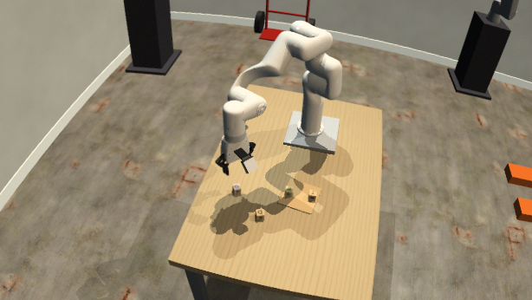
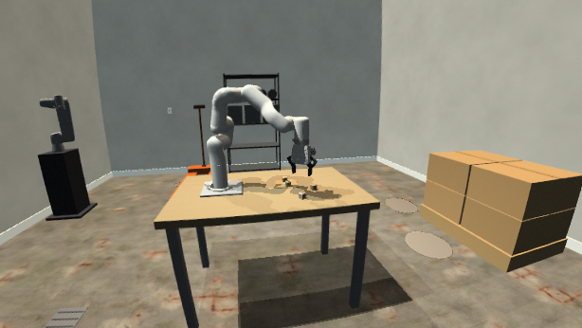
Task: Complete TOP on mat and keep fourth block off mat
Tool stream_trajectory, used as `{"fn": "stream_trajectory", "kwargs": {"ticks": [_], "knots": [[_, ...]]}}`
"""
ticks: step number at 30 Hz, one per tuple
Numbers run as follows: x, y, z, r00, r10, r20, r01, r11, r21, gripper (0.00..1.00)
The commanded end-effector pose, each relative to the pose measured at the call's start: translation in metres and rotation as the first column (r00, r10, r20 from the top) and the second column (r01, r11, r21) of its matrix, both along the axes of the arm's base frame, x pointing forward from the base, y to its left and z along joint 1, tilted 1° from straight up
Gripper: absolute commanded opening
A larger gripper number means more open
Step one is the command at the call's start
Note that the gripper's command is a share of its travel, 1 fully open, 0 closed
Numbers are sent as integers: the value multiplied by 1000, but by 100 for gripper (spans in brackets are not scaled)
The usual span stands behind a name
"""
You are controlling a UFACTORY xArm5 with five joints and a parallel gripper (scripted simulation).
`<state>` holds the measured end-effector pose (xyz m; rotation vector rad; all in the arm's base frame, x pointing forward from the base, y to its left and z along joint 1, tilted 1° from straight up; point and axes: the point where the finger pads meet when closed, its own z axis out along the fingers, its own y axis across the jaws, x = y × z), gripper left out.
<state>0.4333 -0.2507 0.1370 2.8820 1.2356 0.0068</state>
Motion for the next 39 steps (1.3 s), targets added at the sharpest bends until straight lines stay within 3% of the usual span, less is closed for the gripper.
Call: {"fn": "stream_trajectory", "kwargs": {"ticks": [1,7,13,15,16,21,30,32,36,39], "knots": [[1,-1,-2,990,139,4,-139,990,-4,100],[2,-1,-8,942,337,2,-337,942,-6,100],[2,-1,-14,851,525,-1,-525,851,-7,100],[2,-1,-14,851,525,-1,-525,851,-7,100],[2,-1,-17,805,593,-1,-593,805,-7,100],[2,-1,-21,707,707,-3,-707,707,-8,100],[2,-1,-30,453,892,-7,-892,453,-8,100],[2,-1,-30,453,892,-7,-892,453,-8,100],[2,-1,-34,342,940,-8,-940,342,-7,100],[2,-1,-35,310,951,-9,-951,310,-7,100]]}}
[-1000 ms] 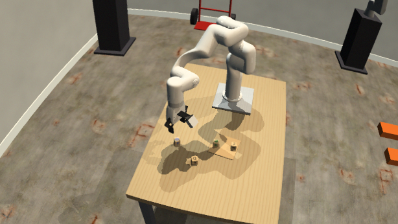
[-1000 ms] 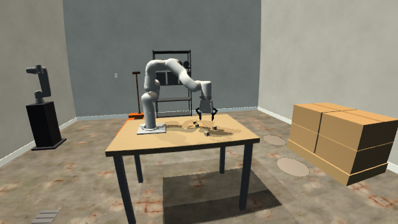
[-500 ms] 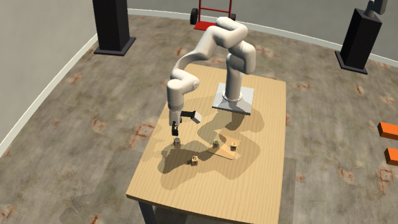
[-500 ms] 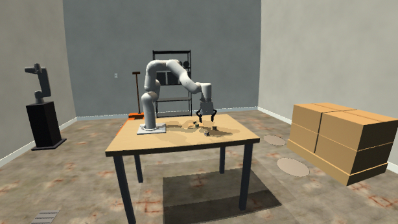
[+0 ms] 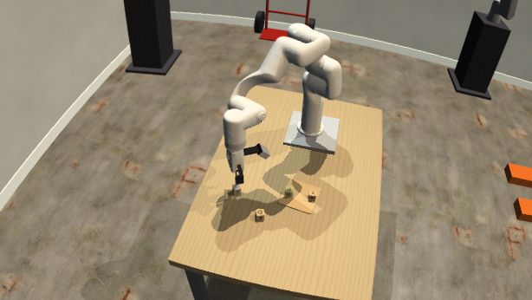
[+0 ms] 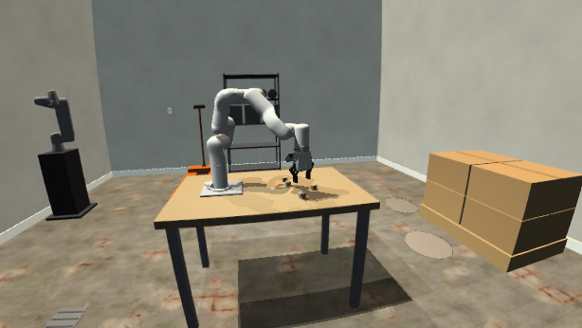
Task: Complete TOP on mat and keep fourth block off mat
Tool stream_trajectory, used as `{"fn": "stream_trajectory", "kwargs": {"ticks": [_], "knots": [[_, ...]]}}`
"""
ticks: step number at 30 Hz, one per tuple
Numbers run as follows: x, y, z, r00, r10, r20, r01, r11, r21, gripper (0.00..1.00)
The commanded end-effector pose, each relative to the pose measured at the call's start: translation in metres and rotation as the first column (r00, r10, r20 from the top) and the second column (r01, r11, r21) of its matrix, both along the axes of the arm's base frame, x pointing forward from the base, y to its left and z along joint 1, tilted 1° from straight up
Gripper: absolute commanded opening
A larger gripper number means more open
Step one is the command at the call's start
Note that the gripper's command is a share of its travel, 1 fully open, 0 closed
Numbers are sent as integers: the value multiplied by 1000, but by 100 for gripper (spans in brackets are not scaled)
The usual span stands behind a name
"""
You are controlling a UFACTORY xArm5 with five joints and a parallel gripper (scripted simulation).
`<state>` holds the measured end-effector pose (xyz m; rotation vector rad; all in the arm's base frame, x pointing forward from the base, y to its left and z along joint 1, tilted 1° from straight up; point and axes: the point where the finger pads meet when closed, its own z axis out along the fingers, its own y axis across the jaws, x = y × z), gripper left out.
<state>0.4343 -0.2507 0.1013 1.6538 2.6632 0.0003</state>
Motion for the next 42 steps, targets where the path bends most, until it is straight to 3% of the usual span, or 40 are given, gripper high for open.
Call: {"fn": "stream_trajectory", "kwargs": {"ticks": [1,2,3,42], "knots": [[1,-1,1,999,37,4,-37,999,-3,100],[1,-1,1,999,38,4,-38,999,-3,100],[1,-1,1,999,38,4,-38,999,-3,69],[1,-1,0,999,38,4,-38,999,-3,69]]}}
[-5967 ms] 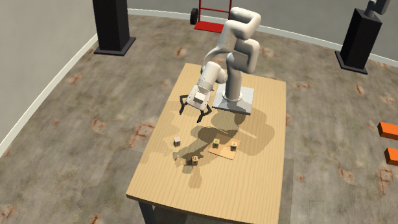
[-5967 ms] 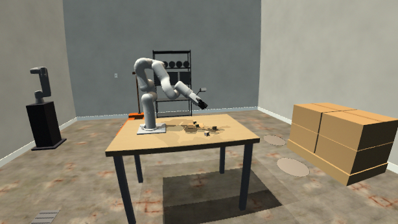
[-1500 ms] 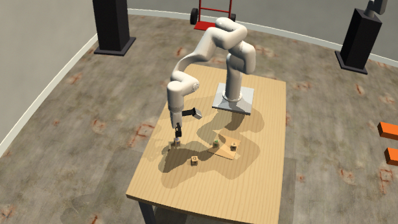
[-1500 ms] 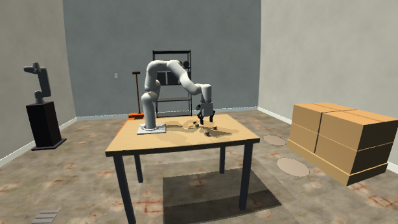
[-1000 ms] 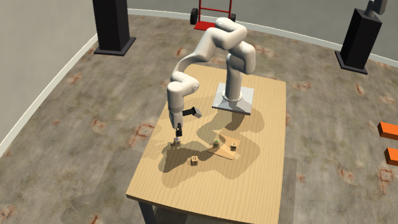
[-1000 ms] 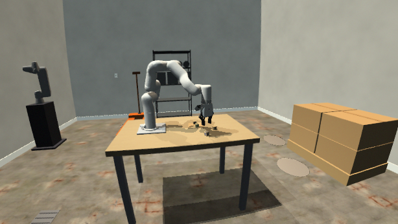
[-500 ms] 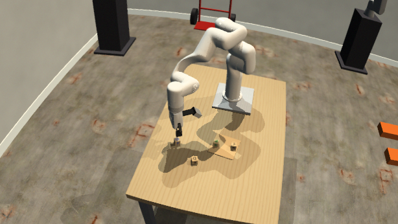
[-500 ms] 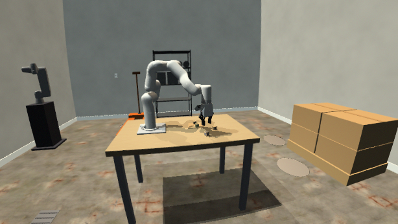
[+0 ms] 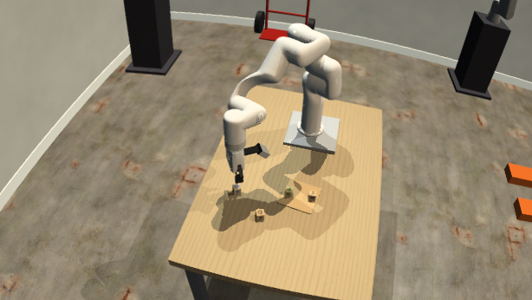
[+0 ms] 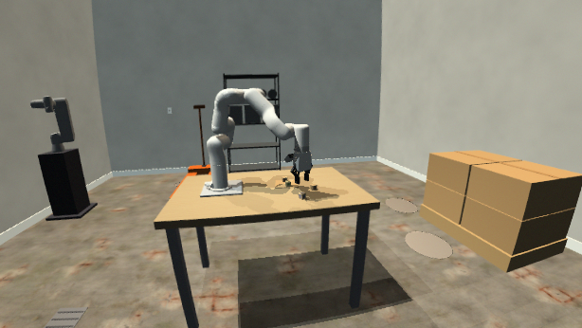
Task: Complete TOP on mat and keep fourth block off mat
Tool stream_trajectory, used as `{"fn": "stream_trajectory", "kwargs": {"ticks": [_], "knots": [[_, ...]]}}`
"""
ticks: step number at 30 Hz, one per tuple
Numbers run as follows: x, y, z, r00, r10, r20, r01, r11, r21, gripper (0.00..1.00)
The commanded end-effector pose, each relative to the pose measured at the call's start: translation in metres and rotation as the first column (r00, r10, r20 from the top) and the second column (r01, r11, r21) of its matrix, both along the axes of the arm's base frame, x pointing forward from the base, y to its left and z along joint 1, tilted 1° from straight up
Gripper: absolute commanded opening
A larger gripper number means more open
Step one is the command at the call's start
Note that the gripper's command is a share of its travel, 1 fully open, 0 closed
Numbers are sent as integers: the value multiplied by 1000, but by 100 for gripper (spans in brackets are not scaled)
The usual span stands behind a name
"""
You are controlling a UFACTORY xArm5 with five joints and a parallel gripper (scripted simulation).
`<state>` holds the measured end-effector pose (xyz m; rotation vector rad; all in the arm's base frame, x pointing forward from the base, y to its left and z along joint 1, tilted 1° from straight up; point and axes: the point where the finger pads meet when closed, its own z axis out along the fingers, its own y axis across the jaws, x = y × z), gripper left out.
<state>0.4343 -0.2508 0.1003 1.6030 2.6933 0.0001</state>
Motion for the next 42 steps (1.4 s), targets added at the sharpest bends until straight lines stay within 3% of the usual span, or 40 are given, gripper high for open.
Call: {"fn": "stream_trajectory", "kwargs": {"ticks": [1,19,42], "knots": [[1,-1,1,1000,0,4,0,1000,-2,69],[1,-1,-9,1000,1,5,0,1000,-3,69],[0,-3,-41,1000,1,5,-1,1000,-3,69]]}}
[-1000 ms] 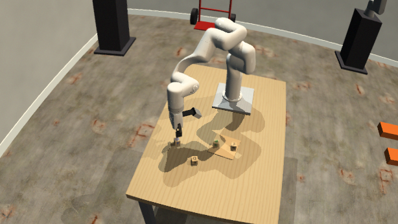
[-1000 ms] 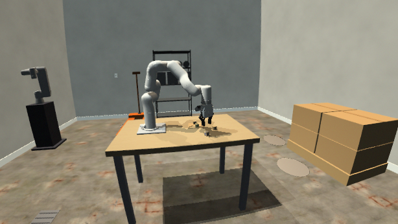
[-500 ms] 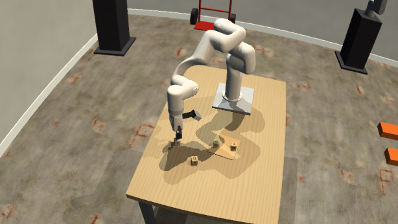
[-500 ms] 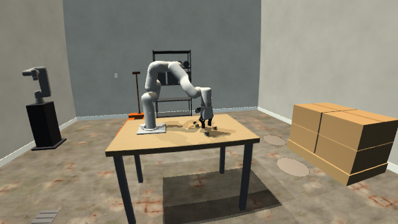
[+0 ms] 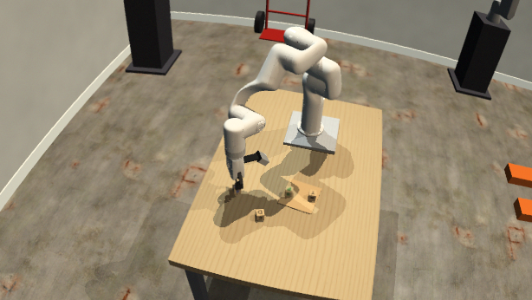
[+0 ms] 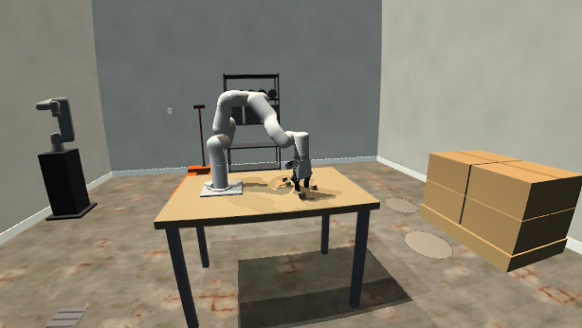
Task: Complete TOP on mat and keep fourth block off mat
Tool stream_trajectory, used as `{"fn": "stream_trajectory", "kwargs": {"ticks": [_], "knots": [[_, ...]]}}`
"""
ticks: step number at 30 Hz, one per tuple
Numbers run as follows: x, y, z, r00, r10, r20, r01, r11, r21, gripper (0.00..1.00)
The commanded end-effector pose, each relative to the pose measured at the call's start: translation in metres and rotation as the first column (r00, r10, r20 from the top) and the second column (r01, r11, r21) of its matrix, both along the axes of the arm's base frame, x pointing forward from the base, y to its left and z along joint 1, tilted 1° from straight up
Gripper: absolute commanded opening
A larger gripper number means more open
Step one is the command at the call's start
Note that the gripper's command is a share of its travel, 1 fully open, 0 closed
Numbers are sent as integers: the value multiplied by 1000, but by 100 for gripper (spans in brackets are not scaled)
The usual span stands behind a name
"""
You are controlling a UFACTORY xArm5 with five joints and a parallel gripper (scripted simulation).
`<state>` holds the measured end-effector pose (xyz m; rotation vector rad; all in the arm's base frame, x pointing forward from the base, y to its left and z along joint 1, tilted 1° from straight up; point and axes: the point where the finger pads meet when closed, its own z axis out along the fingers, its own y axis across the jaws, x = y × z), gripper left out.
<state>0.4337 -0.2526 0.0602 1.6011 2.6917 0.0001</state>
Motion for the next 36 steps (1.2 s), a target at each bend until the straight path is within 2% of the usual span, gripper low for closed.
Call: {"fn": "stream_trajectory", "kwargs": {"ticks": [1,9,36], "knots": [[1,-1,-2,1000,0,3,0,1000,-2,69],[1,-1,-9,1000,0,3,0,1000,-2,69],[1,-1,-10,1000,0,3,0,1000,-2,69]]}}
